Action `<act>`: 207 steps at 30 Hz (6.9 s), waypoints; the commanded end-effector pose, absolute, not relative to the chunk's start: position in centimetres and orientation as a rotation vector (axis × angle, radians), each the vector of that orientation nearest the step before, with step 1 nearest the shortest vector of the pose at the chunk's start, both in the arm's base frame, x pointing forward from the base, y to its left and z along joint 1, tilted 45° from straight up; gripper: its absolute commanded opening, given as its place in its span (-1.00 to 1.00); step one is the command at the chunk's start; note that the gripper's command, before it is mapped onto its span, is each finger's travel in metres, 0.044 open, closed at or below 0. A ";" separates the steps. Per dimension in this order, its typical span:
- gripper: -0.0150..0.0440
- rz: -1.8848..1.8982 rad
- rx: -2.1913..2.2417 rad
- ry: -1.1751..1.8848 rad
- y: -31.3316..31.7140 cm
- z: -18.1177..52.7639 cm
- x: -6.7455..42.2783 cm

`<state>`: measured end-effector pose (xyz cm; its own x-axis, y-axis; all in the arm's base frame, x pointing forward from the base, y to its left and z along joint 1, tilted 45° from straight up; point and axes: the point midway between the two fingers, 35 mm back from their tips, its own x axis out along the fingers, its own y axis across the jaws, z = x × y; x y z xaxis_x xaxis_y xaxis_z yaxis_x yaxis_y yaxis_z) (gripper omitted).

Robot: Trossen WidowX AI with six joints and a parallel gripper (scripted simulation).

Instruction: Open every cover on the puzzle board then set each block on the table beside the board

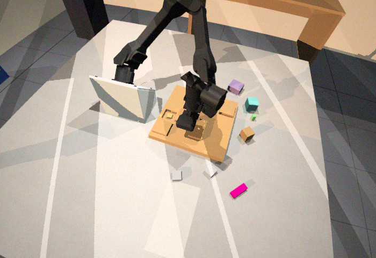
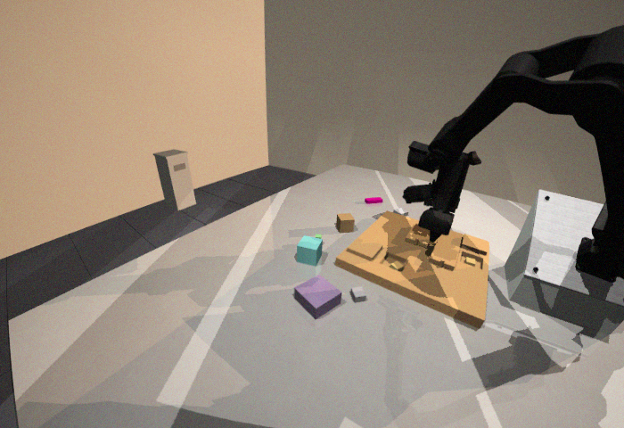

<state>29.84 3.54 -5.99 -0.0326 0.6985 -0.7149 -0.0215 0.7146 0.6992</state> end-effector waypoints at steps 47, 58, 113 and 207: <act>-0.49 0.645 0.582 1.519 3.6 -6.7 27.6; -0.49 0.645 0.582 1.520 3.5 -6.7 26.5; -0.49 0.644 0.583 1.523 4.4 -5.5 21.2; -0.49 -0.104 1.257 1.777 -0.7 -2.7 25.9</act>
<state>23.55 0.83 -1.45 -0.0478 0.7042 -0.7084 0.5447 0.6129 0.5724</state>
